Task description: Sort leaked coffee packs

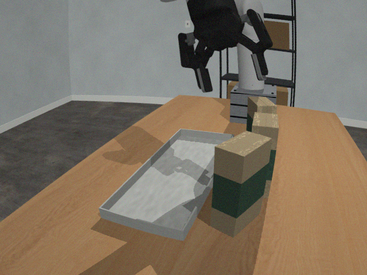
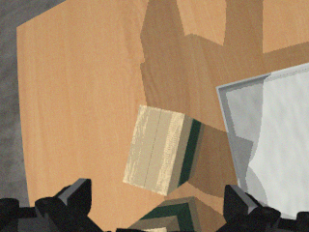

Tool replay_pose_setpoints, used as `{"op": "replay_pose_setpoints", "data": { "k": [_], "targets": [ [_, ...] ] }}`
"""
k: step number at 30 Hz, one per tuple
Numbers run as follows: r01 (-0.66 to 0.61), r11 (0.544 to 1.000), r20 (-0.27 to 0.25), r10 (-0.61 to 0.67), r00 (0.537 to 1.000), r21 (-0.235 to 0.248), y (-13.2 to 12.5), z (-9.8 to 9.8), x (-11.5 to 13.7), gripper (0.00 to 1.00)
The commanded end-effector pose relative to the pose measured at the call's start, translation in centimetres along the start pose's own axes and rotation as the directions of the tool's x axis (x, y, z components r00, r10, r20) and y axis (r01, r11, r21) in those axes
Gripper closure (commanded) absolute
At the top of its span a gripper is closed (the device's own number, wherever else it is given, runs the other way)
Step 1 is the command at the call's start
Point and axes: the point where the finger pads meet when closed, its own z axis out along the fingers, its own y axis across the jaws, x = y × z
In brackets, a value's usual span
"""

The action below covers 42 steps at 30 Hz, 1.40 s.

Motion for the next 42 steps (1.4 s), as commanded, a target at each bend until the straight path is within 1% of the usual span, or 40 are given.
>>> {"op": "replay_pose_setpoints", "data": {
  "k": [1, 4, 7, 10, 14, 15, 17, 21, 36, 37, 42],
  "targets": [
    [0.099, 0.994, 0.029, -0.098, 0.995, -0.036, -2.4, -0.4, -5.6, 0.00],
    [0.265, 0.960, 0.109, -0.255, 0.961, -0.094, -1.9, -0.6, -11.2, 0.00],
    [0.402, 0.906, 0.180, -0.377, 0.909, -0.134, -0.8, -1.0, -15.5, 0.00],
    [0.502, 0.850, 0.235, -0.461, 0.856, -0.160, 0.5, -1.5, -18.5, 0.00],
    [0.581, 0.794, 0.282, -0.524, 0.804, -0.178, 1.8, -2.0, -20.8, 0.00],
    [0.592, 0.786, 0.288, -0.533, 0.795, -0.180, 2.0, -2.1, -21.1, 0.00],
    [0.592, 0.786, 0.288, -0.533, 0.795, -0.180, 2.0, -2.1, -21.1, 0.00],
    [0.611, 0.770, 0.301, -0.548, 0.781, -0.185, 2.4, -2.3, -21.7, 0.00],
    [0.612, 0.769, 0.301, -0.549, 0.780, -0.185, 2.4, -2.3, -21.7, 0.00],
    [0.612, 0.769, 0.301, -0.549, 0.780, -0.185, 2.4, -2.3, -21.7, 0.19],
    [0.612, 0.769, 0.301, -0.549, 0.780, -0.185, 2.4, -2.3, -21.7, 0.19]
  ]
}}
